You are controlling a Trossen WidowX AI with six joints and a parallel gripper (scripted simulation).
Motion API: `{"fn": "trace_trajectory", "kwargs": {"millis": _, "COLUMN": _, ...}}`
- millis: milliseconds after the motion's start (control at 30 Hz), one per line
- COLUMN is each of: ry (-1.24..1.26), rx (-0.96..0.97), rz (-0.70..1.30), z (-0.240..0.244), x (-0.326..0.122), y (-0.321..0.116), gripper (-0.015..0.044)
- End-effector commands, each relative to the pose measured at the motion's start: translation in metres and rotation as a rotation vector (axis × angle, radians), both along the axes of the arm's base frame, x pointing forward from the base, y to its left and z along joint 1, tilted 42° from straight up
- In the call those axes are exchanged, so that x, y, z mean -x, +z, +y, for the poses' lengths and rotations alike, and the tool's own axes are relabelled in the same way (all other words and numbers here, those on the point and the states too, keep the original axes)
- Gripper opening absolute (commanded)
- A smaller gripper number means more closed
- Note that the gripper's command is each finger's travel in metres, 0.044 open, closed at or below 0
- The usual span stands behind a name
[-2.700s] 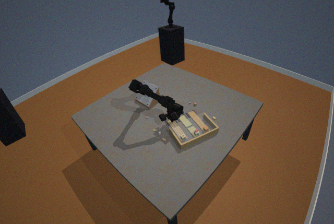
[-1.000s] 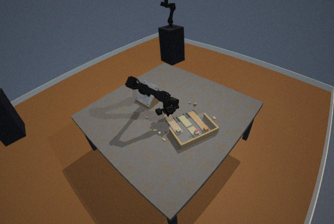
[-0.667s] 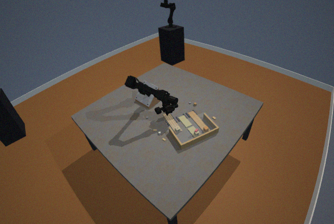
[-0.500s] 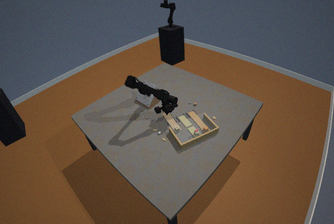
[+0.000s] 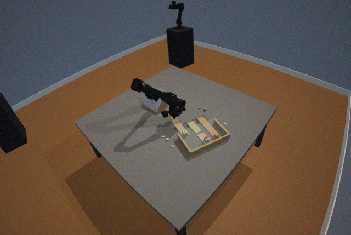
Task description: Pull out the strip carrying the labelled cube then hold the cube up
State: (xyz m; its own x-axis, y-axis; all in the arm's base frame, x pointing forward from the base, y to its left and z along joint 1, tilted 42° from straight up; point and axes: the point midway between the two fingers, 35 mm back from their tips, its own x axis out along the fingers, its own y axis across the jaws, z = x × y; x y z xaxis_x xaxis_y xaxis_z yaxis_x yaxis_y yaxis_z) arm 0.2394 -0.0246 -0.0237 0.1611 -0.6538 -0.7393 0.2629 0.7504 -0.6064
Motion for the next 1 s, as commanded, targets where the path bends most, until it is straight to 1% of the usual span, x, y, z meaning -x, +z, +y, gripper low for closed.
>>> {"fn": "trace_trajectory", "kwargs": {"millis": 0, "ry": -0.011, "rx": 0.000, "rz": 0.019, "z": -0.003, "x": 0.013, "y": -0.005, "gripper": 0.0000}}
{"fn": "trace_trajectory", "kwargs": {"millis": 733, "ry": -0.011, "rx": -0.001, "rz": 0.021, "z": 0.001, "x": 0.046, "y": -0.014, "gripper": 0.0000}}
{"fn": "trace_trajectory", "kwargs": {"millis": 967, "ry": -0.011, "rx": -0.001, "rz": 0.021, "z": 0.001, "x": 0.047, "y": -0.015, "gripper": 0.0000}}
